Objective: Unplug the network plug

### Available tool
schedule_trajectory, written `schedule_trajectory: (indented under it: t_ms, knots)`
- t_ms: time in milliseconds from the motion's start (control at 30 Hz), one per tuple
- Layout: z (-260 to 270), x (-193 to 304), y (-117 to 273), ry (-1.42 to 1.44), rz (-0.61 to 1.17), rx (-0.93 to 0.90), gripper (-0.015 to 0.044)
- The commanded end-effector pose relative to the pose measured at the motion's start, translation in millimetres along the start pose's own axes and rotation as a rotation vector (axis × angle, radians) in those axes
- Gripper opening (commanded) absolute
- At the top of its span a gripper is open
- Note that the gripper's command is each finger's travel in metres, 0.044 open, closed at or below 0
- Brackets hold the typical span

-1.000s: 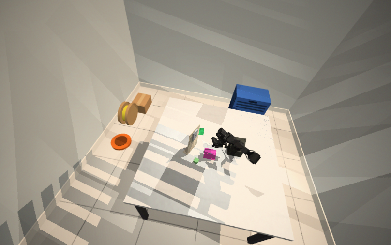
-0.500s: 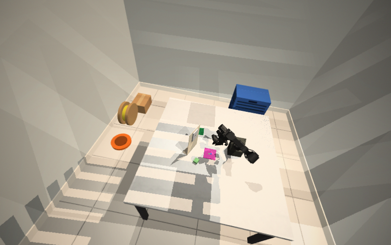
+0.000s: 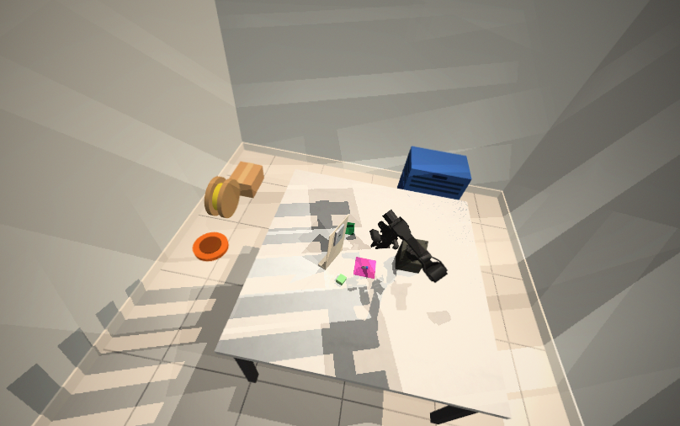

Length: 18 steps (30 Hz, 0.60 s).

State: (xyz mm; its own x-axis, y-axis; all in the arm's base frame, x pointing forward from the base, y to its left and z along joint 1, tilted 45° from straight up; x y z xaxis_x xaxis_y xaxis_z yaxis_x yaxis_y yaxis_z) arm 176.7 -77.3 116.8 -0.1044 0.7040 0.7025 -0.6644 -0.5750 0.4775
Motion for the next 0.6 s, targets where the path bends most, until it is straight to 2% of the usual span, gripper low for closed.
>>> schedule_trajectory:
  t_ms: [0,333,567]
  knots:
    - [6,0,9,0.002,0.004,0.001,0.0156]
    - [18,6,32,0.006,0.019,-0.015,0.0156]
    - [18,6,32,0.006,0.019,-0.015,0.034]
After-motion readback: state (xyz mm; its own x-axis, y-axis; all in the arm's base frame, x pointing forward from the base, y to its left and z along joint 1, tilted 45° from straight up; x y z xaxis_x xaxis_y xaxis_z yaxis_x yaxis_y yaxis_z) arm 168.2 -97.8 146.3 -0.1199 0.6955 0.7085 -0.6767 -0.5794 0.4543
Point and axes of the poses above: the point midway between the two fingers, 35 mm back from their tips, its own y axis back along the fingers, its own z axis across the jaws, x = y × z, the point moved 4 cm from there along y, back along the fingers, and after that the axes turned 4 degrees about -y, right-handed, at the moved point
